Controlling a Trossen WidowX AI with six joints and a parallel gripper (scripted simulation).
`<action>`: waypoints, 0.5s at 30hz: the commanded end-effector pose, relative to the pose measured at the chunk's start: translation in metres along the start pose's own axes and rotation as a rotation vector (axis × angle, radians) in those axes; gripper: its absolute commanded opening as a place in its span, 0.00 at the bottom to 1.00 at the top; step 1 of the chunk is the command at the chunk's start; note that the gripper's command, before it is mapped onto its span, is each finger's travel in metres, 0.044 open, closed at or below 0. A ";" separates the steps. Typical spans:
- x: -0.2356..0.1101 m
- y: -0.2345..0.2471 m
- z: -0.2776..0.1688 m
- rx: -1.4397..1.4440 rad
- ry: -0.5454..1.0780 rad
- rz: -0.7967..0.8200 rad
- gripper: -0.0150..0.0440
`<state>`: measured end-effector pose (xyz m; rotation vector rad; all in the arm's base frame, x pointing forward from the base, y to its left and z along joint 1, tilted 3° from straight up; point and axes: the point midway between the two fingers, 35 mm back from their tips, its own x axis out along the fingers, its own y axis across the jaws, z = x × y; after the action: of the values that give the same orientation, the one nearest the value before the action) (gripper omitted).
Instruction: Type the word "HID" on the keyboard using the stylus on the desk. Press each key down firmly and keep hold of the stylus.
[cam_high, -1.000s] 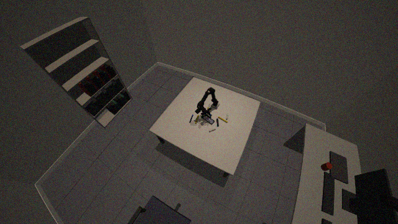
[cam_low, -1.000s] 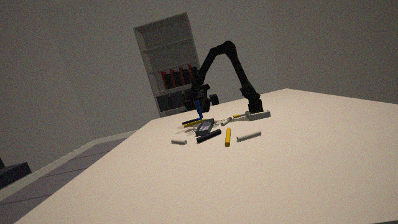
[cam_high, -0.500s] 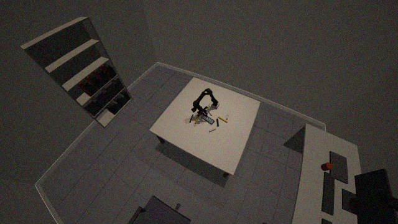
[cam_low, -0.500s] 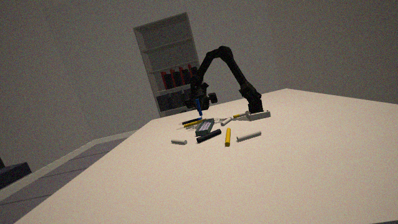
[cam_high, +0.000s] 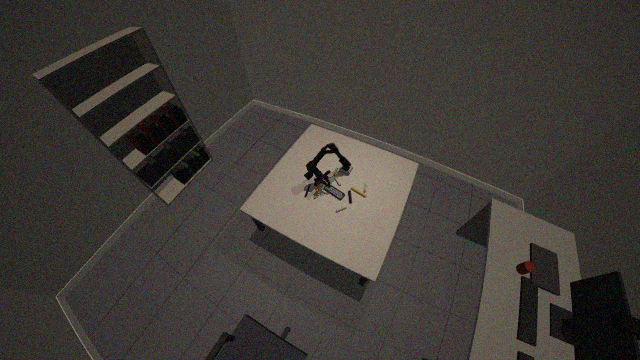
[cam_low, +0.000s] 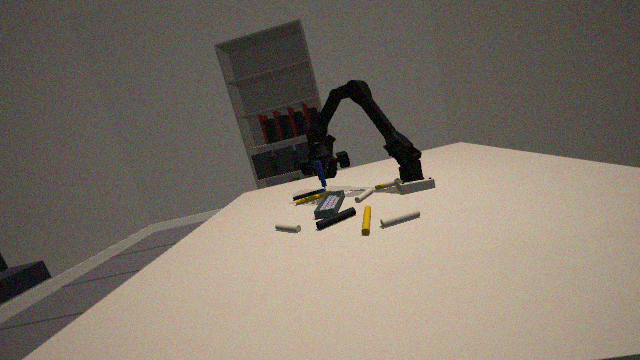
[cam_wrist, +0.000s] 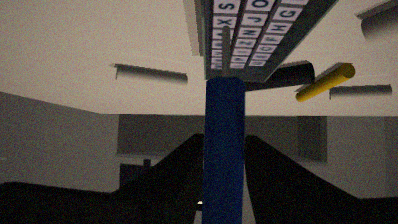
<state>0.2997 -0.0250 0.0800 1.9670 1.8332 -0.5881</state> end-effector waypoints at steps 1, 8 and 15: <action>0.003 -0.002 0.005 0.001 0.000 -0.004 0.25; 0.003 -0.002 0.008 0.001 0.000 -0.004 0.39; 0.004 -0.002 0.010 0.001 0.000 -0.004 0.39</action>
<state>0.2984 -0.0267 0.0716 1.9698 1.8370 -0.5916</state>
